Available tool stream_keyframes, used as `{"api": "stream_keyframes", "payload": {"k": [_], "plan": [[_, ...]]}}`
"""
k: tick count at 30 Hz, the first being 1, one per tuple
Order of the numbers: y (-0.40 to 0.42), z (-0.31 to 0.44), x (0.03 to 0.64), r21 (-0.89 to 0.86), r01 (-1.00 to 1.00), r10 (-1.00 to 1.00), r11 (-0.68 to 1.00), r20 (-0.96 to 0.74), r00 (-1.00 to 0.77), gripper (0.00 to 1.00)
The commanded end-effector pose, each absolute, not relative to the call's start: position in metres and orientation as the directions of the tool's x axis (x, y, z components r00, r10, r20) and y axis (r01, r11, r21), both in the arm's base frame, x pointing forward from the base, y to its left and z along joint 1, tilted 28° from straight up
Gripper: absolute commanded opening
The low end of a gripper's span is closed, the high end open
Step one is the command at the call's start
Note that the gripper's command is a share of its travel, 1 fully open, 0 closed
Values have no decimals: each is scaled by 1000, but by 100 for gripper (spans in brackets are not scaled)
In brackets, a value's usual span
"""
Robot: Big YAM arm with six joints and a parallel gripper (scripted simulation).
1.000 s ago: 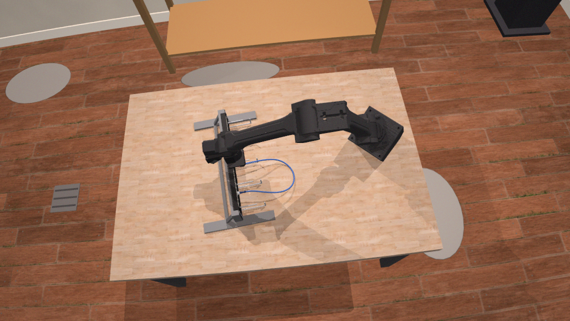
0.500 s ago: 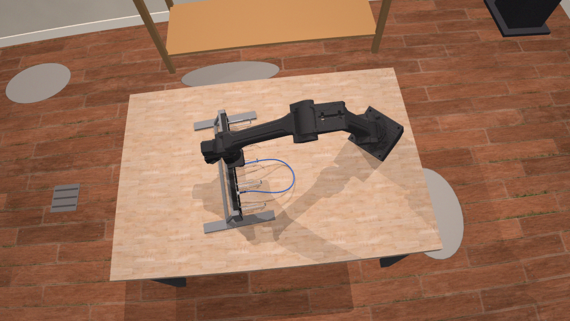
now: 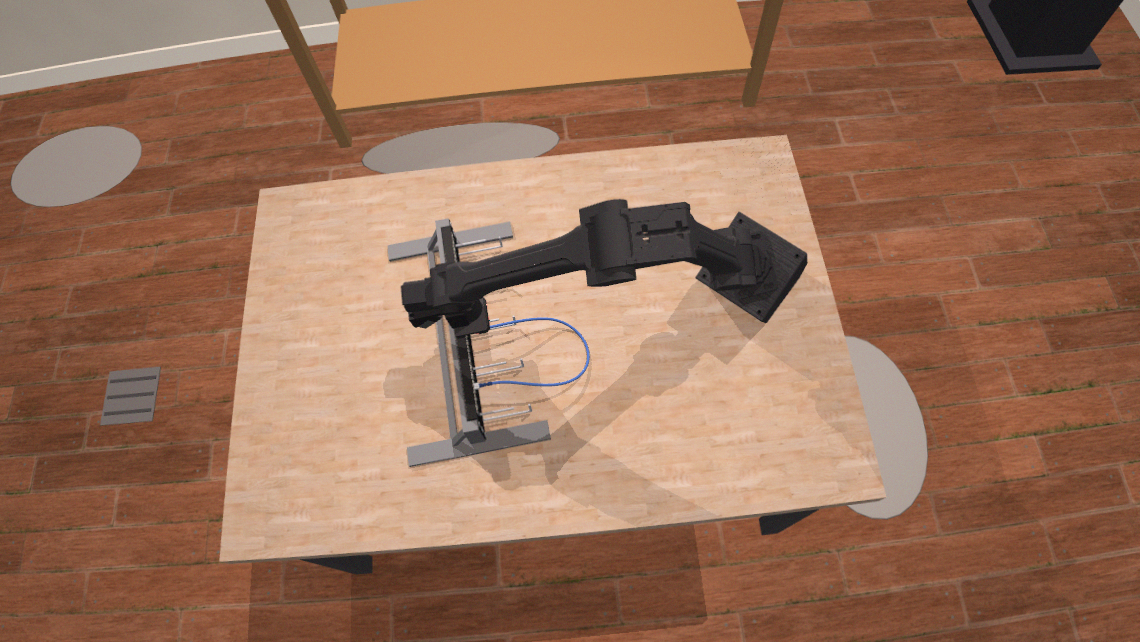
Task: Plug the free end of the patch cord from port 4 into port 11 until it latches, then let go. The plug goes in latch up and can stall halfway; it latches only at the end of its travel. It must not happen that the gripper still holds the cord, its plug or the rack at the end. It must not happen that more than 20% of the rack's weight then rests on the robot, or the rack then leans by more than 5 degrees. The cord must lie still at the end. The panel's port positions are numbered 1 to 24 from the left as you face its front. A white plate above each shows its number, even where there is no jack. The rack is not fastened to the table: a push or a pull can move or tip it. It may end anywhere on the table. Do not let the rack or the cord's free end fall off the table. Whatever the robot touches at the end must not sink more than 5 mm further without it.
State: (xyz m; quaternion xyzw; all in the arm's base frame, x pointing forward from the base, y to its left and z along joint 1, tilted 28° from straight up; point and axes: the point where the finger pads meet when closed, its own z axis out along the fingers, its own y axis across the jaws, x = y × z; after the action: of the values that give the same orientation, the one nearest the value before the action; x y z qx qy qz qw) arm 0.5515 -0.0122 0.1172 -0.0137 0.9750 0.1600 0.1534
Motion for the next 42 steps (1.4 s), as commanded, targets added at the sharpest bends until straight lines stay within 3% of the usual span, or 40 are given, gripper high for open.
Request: {"api": "stream_keyframes", "payload": {"k": [1,42], "plan": [[-9,155,600,276,-132,-2,952,-427,-904,0],[-10,162,608,275,-132,7,952,-452,-892,0]]}}
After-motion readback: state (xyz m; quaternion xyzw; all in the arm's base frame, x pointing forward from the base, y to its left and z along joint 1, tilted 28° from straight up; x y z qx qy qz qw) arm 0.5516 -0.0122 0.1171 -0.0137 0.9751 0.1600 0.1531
